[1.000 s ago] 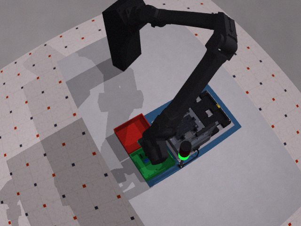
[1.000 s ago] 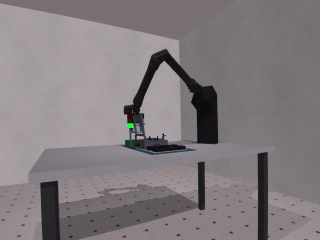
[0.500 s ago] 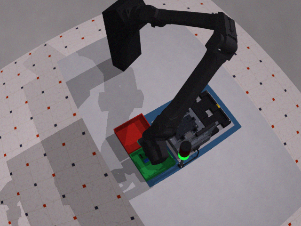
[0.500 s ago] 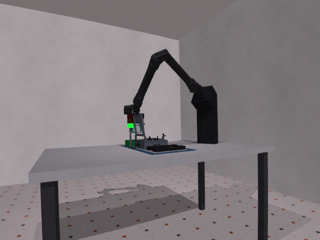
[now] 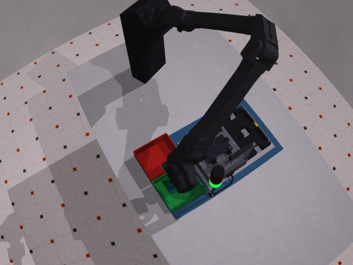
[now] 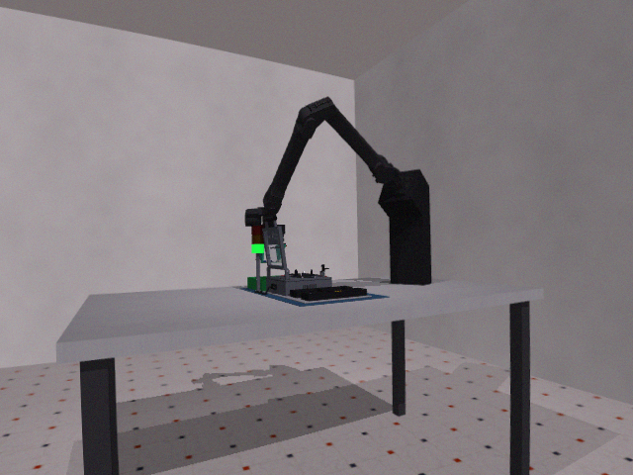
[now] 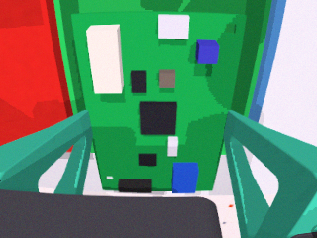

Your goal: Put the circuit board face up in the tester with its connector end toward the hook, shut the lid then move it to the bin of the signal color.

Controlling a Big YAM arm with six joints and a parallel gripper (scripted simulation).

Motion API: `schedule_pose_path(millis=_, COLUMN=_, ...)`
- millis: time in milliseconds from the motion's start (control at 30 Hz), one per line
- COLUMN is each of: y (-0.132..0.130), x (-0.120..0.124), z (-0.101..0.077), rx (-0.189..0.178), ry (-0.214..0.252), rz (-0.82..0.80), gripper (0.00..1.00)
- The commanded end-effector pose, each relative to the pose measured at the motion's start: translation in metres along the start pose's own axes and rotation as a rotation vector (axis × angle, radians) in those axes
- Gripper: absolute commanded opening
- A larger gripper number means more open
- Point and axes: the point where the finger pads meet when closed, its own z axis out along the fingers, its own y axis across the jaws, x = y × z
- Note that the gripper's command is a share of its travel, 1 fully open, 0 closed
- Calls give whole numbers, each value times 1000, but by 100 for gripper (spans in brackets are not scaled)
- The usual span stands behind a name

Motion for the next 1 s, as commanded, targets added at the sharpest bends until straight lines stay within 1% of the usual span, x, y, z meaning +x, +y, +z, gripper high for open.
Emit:
schedule_pose_path(millis=0, y=-18, x=20, z=-23, rx=41, ry=39, rz=-5, gripper=72)
schedule_pose_path(millis=100, y=-10, x=26, z=-13, rx=34, ry=39, rz=12, gripper=72)
schedule_pose_path(millis=167, y=-10, x=26, z=-11, rx=33, ry=41, rz=16, gripper=72)
schedule_pose_path(millis=233, y=-10, x=26, z=-11, rx=33, ry=41, rz=16, gripper=72)
schedule_pose_path(millis=267, y=-24, x=19, z=-20, rx=56, ry=45, rz=-7, gripper=72)
schedule_pose_path(millis=333, y=-11, x=26, z=-7, rx=35, ry=41, rz=15, gripper=72)
schedule_pose_path(millis=367, y=-11, x=23, z=-1, rx=31, ry=34, rz=12, gripper=72)
schedule_pose_path(millis=433, y=-12, x=8, z=15, rx=21, ry=11, rz=-3, gripper=72)
schedule_pose_path(millis=733, y=-11, x=8, z=42, rx=20, ry=10, rz=-2, gripper=72)
schedule_pose_path(millis=800, y=-11, x=8, z=42, rx=20, ry=10, rz=-2, gripper=72)
schedule_pose_path(millis=833, y=-29, x=0, z=32, rx=49, ry=15, rz=-27, gripper=72)
schedule_pose_path(millis=867, y=-25, x=2, z=38, rx=42, ry=14, rz=-21, gripper=72)
schedule_pose_path(millis=900, y=-11, x=8, z=51, rx=20, ry=10, rz=-1, gripper=72)
schedule_pose_path(millis=967, y=-11, x=8, z=58, rx=20, ry=10, rz=-1, gripper=72)
